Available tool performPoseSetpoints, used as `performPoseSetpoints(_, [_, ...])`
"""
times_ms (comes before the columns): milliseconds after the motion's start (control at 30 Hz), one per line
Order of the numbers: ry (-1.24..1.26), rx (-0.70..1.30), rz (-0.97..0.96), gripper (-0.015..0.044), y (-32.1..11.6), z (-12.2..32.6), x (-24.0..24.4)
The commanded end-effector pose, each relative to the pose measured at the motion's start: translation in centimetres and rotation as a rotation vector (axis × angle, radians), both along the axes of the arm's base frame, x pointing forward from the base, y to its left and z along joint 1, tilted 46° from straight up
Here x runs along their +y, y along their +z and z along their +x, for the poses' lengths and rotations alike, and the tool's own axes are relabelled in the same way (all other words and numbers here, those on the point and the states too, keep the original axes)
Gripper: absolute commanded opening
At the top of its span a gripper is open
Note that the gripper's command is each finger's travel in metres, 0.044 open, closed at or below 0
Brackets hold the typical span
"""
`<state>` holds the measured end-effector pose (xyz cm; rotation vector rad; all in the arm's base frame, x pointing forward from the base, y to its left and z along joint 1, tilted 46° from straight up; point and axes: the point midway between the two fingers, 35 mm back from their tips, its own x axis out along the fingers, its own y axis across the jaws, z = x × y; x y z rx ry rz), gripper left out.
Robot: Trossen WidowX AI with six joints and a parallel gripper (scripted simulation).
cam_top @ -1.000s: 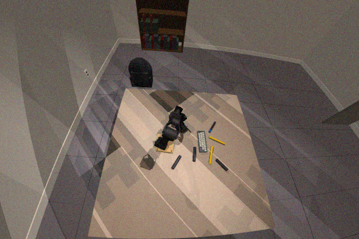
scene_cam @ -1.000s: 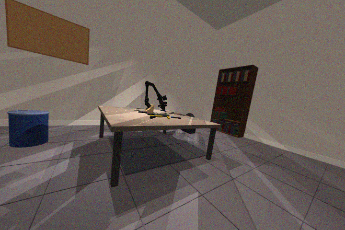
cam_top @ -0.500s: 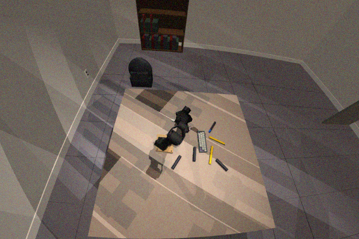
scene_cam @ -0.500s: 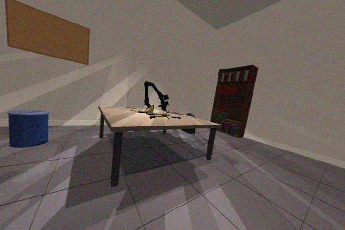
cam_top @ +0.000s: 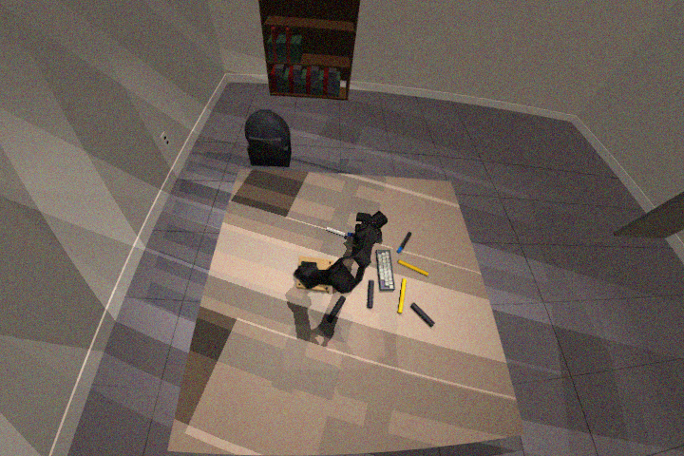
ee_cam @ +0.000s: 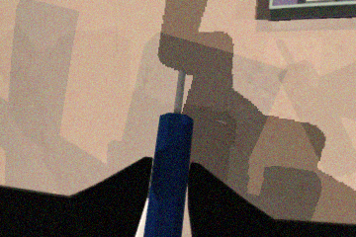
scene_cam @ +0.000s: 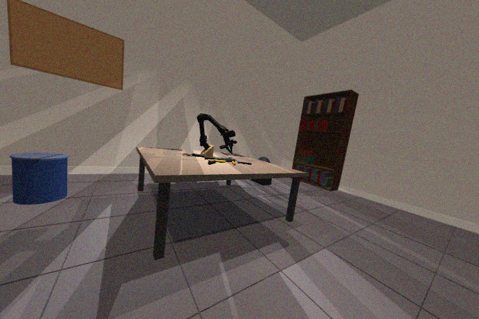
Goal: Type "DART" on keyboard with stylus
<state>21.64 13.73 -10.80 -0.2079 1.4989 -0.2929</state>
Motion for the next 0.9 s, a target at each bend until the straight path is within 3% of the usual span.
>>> performPoseSetpoints(0, [-0.140, -0.022, 0.047, 0.0000, 1.1, 1.9, -0.4])
performPoseSetpoints(867, [-0.997, 0.007, 0.295, 0.0000, 8.8, 10.7, -6.1])
